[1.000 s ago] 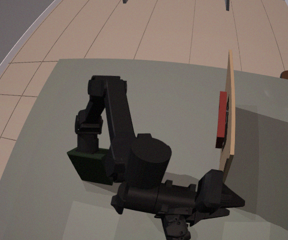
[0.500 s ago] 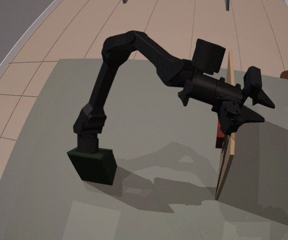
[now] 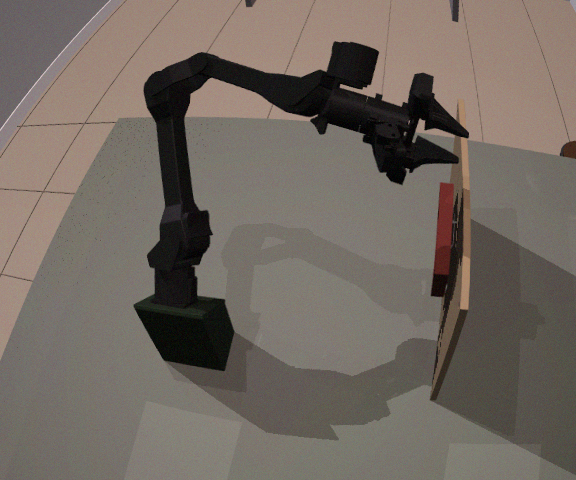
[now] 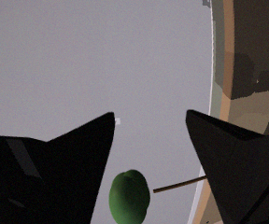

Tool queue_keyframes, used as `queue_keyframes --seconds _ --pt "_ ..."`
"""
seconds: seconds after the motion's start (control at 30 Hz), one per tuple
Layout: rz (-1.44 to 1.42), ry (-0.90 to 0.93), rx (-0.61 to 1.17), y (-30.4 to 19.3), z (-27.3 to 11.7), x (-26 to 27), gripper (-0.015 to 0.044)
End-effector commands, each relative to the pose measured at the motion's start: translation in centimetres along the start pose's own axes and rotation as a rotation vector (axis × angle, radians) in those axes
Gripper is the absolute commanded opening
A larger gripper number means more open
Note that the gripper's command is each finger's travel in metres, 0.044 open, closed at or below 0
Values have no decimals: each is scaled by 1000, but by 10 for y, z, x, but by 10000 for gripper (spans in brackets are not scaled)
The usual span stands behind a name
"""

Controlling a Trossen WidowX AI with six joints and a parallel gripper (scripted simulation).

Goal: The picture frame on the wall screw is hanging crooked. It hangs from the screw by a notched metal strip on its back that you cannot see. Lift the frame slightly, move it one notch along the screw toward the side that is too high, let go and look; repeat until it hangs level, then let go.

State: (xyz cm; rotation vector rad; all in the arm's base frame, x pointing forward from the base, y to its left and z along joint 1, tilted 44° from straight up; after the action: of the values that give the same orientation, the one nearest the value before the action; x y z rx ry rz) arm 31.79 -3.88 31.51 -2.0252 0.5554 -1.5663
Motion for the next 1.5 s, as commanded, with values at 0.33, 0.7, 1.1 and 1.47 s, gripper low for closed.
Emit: queue_keyframes --seconds 0.33,0.7,1.1,1.47 --pt "119 101 7 -29 -124 -113 260" --pt "243 166 62 15 -168 -191 260" --pt "293 197 79 24 -169 -204 260" --pt "293 197 79 24 -169 -204 260"
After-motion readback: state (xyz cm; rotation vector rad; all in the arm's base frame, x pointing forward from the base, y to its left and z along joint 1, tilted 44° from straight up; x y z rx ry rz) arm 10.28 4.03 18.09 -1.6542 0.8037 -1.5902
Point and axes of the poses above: the point midway between the two fingers, 35 mm back from their tips, its own z axis out along the fingers, its own x axis across the jaws, y = z × x, the point moved 10 cm from there along -z, back along the fingers, and after that the axes turned 7 degrees about -z, right-handed, at the moved point
